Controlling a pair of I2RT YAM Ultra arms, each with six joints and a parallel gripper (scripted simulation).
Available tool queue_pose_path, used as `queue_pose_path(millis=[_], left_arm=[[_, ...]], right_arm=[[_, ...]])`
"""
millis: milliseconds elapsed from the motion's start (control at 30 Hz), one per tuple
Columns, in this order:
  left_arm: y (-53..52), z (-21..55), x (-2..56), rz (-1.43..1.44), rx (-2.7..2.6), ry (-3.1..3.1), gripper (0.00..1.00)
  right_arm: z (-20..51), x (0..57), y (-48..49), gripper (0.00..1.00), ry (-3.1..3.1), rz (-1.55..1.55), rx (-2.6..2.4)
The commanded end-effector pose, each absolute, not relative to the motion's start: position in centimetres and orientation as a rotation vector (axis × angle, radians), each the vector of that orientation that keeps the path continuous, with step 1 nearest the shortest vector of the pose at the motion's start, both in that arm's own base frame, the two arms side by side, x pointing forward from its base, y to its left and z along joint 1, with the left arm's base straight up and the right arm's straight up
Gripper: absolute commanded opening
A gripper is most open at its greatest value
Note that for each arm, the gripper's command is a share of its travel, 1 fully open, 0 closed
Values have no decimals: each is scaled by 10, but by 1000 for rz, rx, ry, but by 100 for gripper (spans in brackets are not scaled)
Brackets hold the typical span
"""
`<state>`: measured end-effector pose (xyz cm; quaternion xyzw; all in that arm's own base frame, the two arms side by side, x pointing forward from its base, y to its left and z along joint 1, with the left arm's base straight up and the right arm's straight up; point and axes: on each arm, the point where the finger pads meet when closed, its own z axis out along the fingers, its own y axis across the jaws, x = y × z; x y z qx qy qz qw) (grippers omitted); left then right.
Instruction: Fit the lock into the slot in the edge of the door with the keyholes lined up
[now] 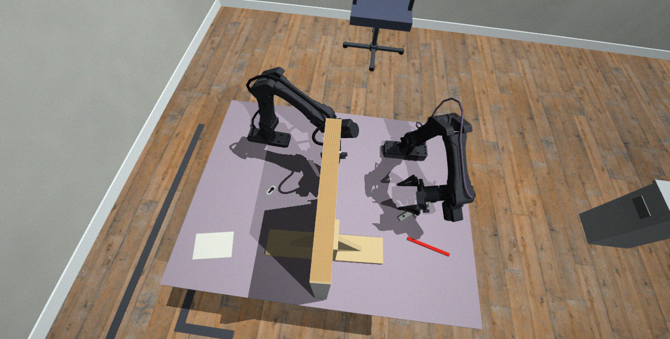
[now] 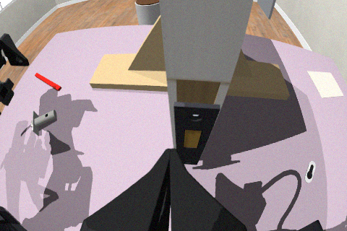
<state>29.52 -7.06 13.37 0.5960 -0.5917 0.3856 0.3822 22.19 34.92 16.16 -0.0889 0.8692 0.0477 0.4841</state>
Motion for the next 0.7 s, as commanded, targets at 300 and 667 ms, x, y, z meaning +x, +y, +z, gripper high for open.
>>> queue_pose_path(millis=[300, 667], left_arm=[[-72, 138, 298, 1000, 1507, -1534, 100], [-72, 138, 298, 1000, 1507, -1534, 100]], right_arm=[[186, 231, 339, 0, 2080, 76, -81], [182, 239, 340, 0, 2086, 77, -88]])
